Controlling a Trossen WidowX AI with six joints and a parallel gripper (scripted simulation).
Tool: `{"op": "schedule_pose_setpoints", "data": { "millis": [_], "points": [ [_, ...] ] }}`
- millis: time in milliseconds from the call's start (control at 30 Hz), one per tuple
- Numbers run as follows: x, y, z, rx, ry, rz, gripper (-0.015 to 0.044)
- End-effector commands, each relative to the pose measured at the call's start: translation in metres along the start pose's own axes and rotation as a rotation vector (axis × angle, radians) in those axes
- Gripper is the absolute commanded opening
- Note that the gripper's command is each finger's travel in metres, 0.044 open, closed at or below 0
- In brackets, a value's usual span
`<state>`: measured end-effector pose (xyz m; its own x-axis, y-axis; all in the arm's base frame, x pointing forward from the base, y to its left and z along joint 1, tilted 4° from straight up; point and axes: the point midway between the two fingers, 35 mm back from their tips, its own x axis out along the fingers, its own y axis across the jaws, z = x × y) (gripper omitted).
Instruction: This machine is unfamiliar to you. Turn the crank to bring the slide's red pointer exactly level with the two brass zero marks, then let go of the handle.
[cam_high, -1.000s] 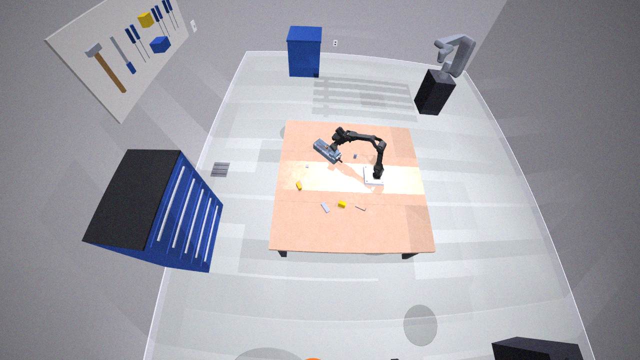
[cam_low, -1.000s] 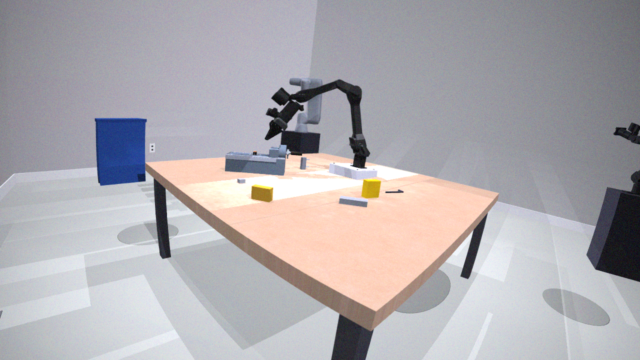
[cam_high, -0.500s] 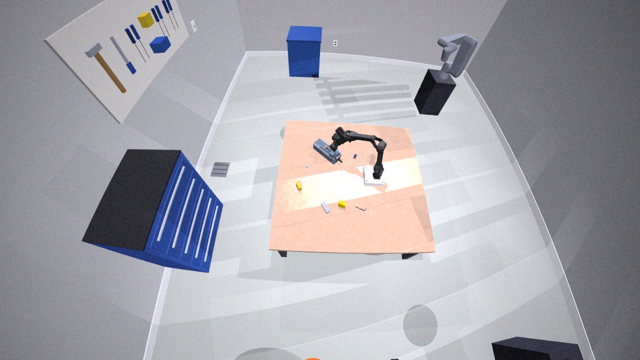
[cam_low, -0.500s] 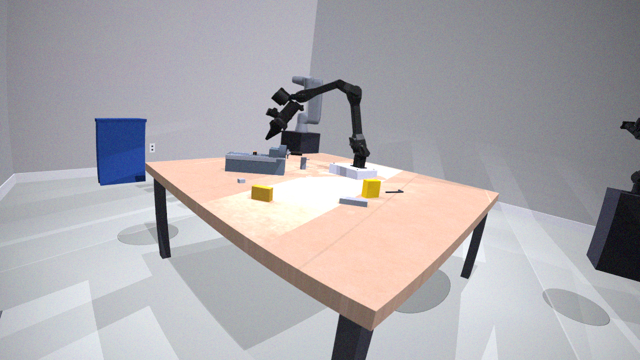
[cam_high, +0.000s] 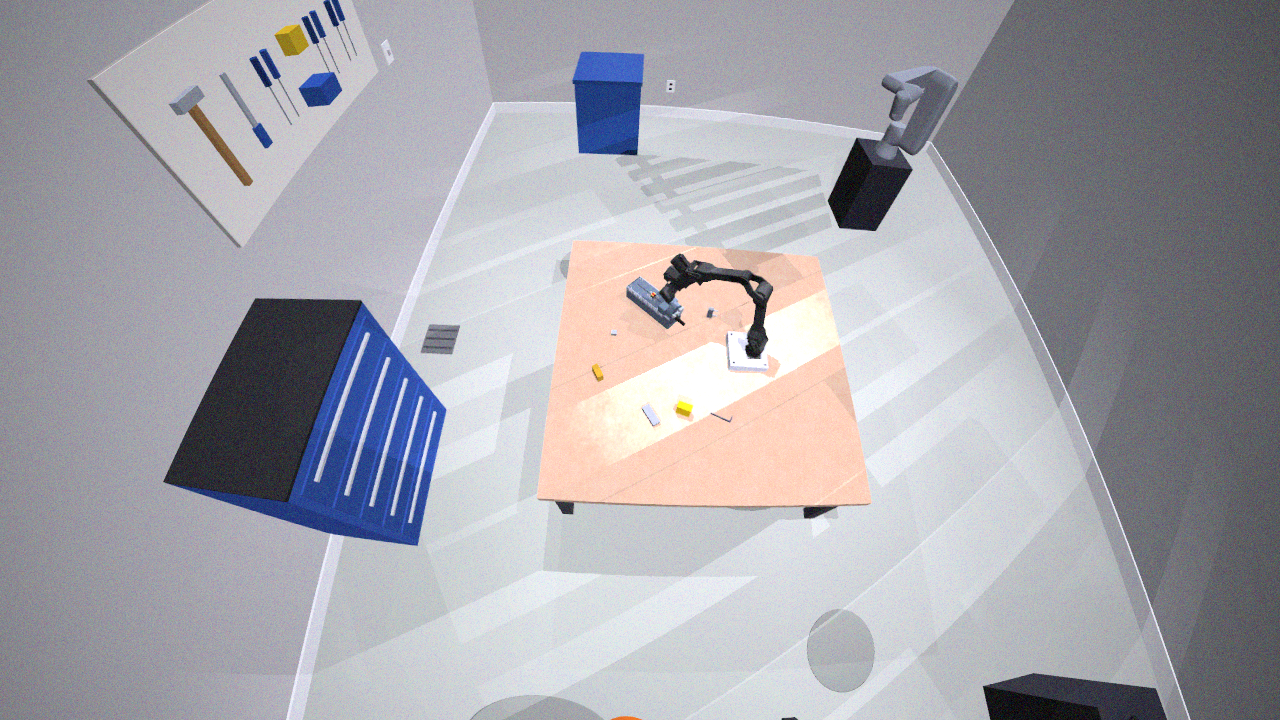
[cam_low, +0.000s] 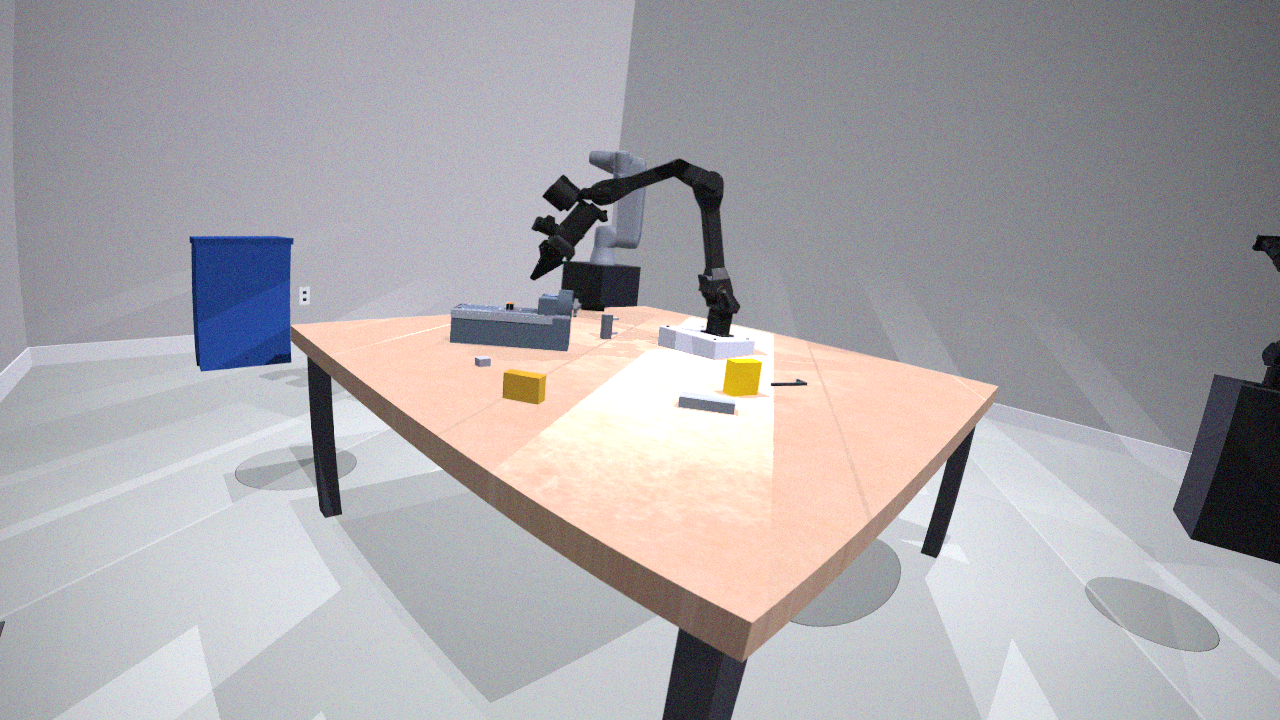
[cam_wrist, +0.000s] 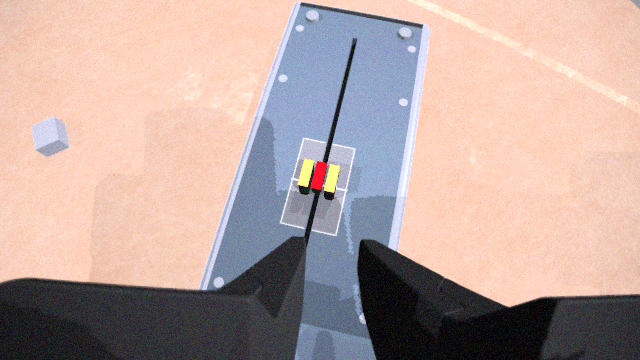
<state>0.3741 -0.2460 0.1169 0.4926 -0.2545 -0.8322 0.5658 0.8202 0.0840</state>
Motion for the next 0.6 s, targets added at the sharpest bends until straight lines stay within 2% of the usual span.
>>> {"op": "schedule_pose_setpoints", "data": {
  "millis": [0, 367, 400, 567],
  "points": [
    [0.0000, -0.0001, 0.0000, 0.000, 0.000, -0.001, 0.0157],
    [0.0000, -0.0001, 0.0000, 0.000, 0.000, -0.001, 0.0440],
    [0.0000, -0.0001, 0.0000, 0.000, 0.000, -0.001, 0.0440],
    [0.0000, -0.0001, 0.0000, 0.000, 0.000, -0.001, 0.0309]
  ]
}}
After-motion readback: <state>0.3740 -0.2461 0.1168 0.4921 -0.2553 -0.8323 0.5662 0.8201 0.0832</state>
